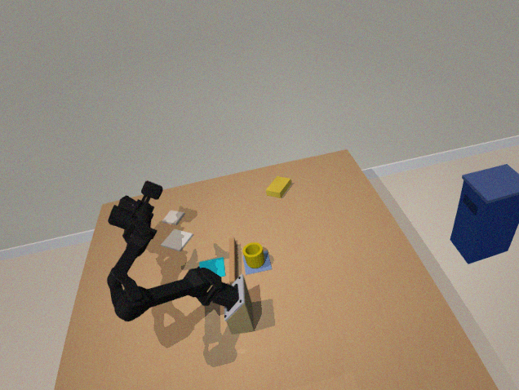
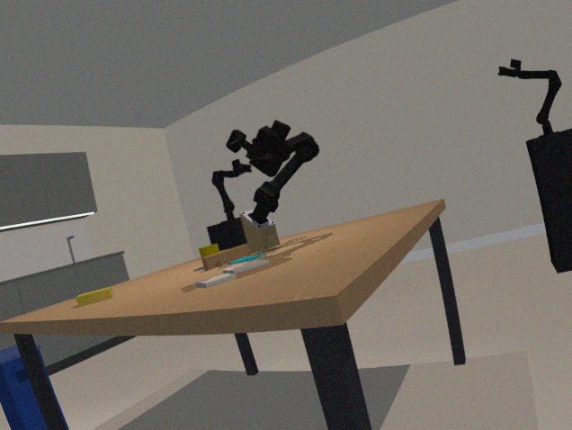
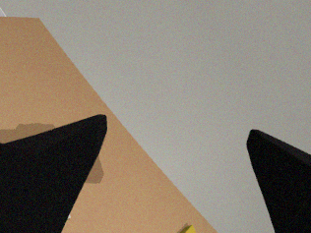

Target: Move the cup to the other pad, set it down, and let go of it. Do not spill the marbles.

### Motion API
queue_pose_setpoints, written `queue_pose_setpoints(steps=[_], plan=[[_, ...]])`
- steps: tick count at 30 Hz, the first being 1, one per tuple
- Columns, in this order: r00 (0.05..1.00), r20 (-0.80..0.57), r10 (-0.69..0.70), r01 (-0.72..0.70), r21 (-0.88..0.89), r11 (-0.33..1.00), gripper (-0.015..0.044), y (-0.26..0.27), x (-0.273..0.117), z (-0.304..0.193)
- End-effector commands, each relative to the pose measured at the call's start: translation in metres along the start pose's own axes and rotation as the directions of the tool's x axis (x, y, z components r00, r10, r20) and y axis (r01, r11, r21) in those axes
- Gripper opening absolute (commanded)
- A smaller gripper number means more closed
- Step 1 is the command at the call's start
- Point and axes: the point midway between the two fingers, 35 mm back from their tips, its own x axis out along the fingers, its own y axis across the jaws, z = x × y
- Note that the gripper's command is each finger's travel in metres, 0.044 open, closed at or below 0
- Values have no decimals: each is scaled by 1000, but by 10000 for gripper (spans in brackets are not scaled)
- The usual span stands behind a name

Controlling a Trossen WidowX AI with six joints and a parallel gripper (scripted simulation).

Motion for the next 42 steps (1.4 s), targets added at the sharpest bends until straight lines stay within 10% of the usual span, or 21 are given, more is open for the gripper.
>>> queue_pose_setpoints(steps=[1, 9, 19, 29, 42], plan=[[1000, -16, -9, 9, 3, 1000, 374, -3, 1, -6], [875, -480, -57, -72, -245, 967, 167, -48, 20, -135], [432, -891, 142, -569, -147, 809, 167, -81, -34, -279], [74, -802, 593, -810, 298, 505, 167, -69, -120, -346], [53, -667, 743, -838, 374, 396, 167, -59, -135, -349]])
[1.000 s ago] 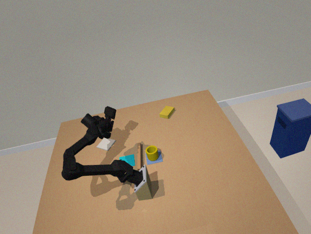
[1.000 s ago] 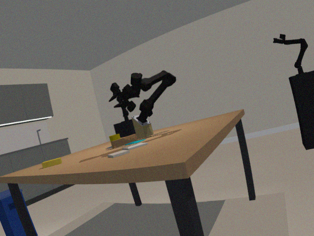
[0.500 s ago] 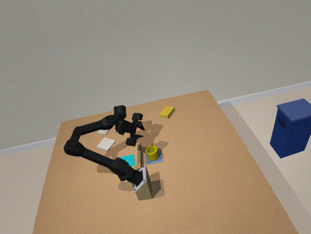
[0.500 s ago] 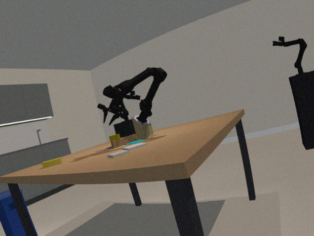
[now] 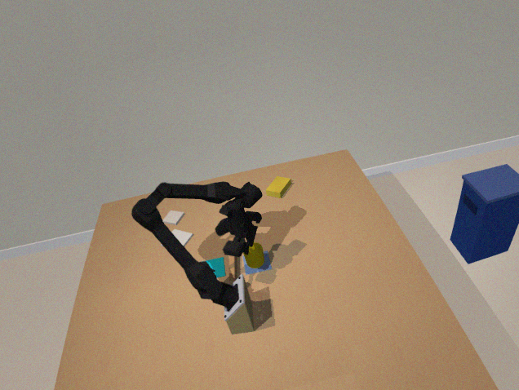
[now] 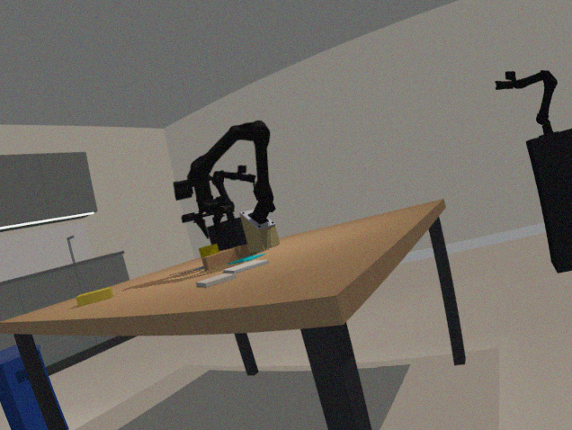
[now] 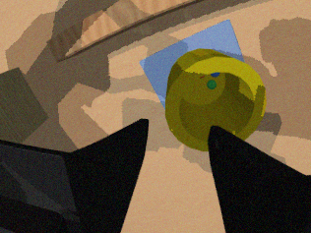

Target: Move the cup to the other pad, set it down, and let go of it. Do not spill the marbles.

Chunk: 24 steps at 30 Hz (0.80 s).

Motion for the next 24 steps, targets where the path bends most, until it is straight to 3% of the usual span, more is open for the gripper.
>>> queue_pose_setpoints(steps=[1, 24], plan=[[998, 57, 27, -25, -23, 999, 167, 3, 0, 0], [998, 55, 25, -24, -22, 999, 167, 1, 29, 1]])
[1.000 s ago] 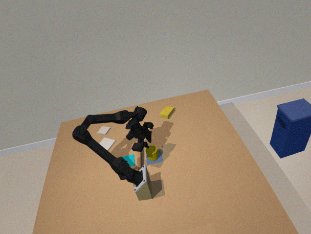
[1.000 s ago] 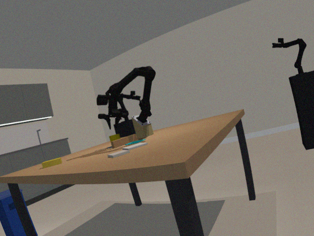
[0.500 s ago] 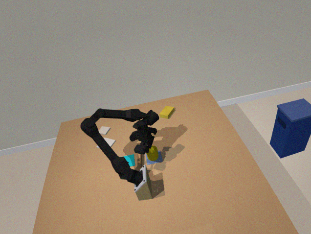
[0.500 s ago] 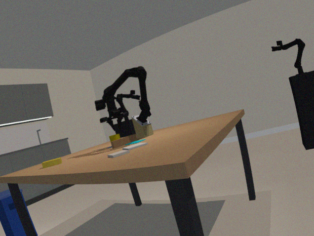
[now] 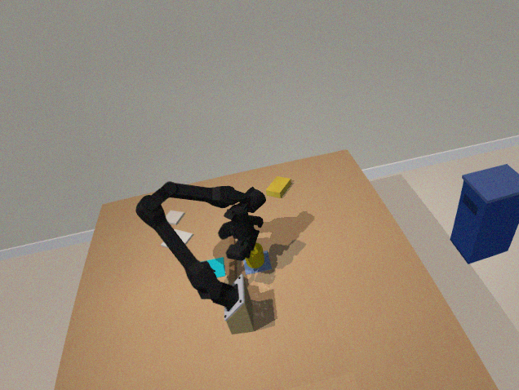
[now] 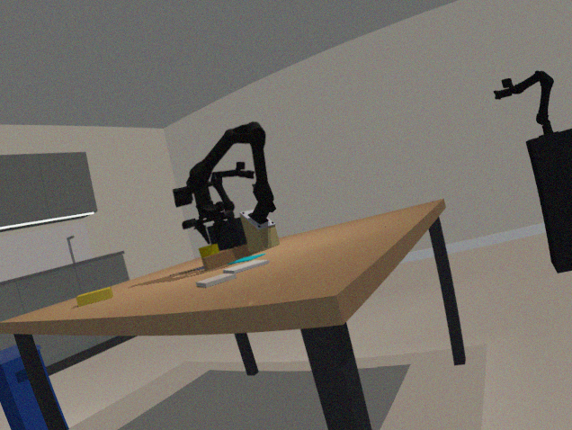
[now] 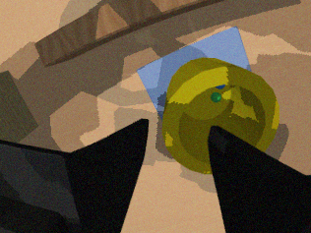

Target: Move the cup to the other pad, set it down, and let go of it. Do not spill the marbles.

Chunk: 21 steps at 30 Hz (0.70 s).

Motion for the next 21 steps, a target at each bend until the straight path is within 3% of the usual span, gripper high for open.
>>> queue_pose_setpoints(steps=[1, 21], plan=[[1000, 6, 6, -6, 6, 1000, 167, 2, 9, 1], [1000, 9, 8, -8, 5, 1000, 167, 4, 41, 2]])
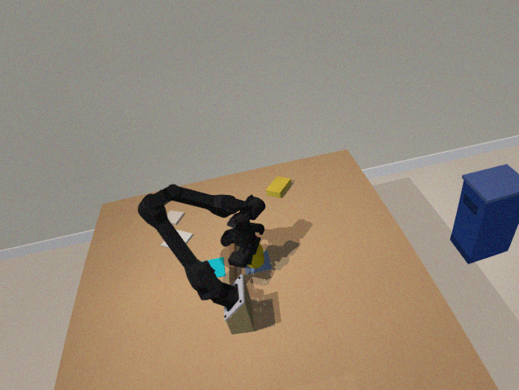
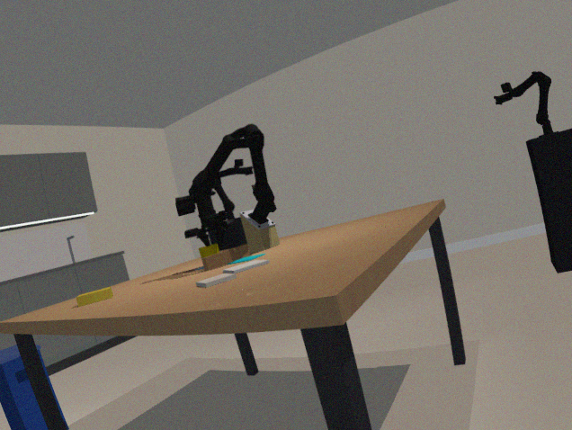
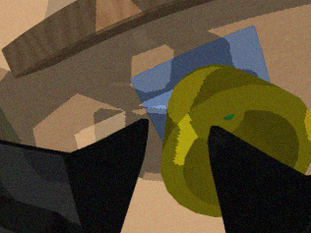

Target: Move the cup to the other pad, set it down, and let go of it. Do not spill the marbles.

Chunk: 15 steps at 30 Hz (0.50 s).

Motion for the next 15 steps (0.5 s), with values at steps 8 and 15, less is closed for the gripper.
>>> queue_pose_setpoints(steps=[8, 15], plan=[[1000, 7, 8, -8, 6, 1000, 167, 4, 9, 1], [1000, 1, 5, -5, 1, 1000, 127, 2, 8, 0]])
